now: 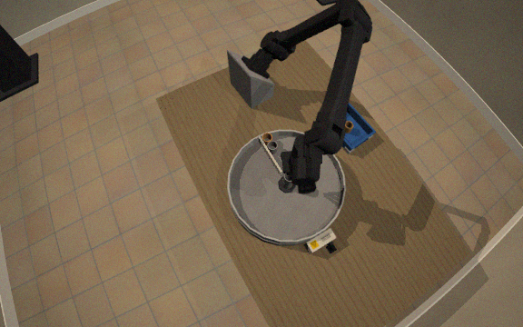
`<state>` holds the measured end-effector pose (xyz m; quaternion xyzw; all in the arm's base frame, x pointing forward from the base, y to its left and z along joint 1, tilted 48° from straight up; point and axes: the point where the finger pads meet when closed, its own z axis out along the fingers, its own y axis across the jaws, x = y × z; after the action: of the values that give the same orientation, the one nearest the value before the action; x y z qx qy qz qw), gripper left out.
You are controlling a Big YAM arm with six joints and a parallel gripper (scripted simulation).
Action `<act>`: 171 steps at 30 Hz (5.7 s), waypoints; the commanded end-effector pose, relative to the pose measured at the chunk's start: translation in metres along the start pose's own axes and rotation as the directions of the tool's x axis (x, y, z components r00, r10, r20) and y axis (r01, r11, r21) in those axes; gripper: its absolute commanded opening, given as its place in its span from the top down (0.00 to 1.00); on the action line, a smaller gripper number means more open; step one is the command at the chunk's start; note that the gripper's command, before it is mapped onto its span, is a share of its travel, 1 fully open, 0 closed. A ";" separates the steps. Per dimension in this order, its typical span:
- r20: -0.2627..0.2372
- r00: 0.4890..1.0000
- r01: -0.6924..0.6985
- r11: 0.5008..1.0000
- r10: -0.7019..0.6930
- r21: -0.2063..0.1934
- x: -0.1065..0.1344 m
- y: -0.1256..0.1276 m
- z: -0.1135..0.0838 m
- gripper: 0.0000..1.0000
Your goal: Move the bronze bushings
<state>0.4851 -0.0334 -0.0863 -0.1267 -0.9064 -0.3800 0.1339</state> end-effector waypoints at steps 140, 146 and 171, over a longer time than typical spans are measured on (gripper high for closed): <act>0.016 1.000 0.009 1.000 -0.010 0.009 0.169 -0.051 0.017 0.86; 0.016 1.000 0.011 1.000 -0.011 0.009 0.169 -0.051 0.017 0.86; 0.017 1.000 0.018 1.000 -0.018 0.013 0.165 -0.049 0.016 0.86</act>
<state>0.2962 -0.0305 -0.0744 -0.1261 -0.9066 -0.3796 0.1344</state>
